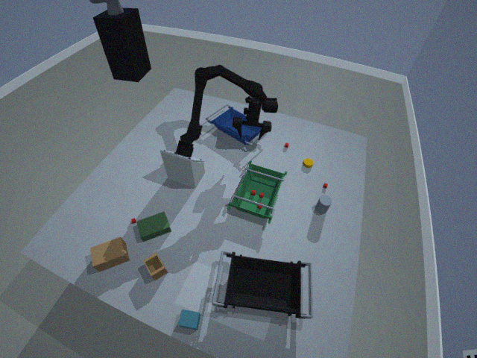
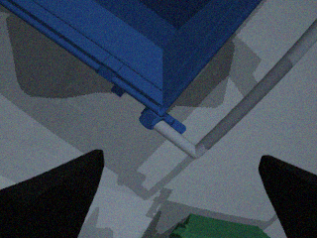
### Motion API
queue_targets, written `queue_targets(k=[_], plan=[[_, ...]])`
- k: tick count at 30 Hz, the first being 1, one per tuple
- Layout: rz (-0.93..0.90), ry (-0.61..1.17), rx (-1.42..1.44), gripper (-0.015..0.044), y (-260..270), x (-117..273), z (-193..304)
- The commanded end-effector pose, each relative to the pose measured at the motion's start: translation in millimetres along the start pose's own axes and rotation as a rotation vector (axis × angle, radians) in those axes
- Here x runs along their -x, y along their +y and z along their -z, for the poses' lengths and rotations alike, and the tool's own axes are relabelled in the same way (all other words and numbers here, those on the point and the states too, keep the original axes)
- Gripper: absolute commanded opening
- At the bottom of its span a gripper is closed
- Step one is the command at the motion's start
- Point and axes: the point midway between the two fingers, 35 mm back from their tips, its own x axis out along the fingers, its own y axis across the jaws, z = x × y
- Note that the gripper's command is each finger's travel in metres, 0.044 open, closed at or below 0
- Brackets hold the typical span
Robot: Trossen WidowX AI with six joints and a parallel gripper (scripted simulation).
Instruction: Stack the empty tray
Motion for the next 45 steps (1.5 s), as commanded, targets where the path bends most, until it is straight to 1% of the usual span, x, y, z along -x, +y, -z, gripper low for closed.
queue_targets(k=[1, 8, 10, 19, 39, 44, 45], plan=[[0.024, -0.022, 0.273, 0.0440, 36.2, 1.9, -31.0], [0.114, -0.102, 0.844, 0.0440, 105.9, 13.1, -74.5], [0.136, -0.120, 0.942, 0.0440, 118.0, 15.5, -79.1], [0.137, -0.121, 0.954, 0.0440, 118.3, 12.0, -80.1], [0.130, -0.120, 0.954, 0.0440, 113.5, -65.6, -91.2], [0.130, -0.120, 0.953, 0.0440, 114.0, -68.2, -91.6], [0.130, -0.120, 0.953, 0.0425, 114.0, -68.2, -91.6]])
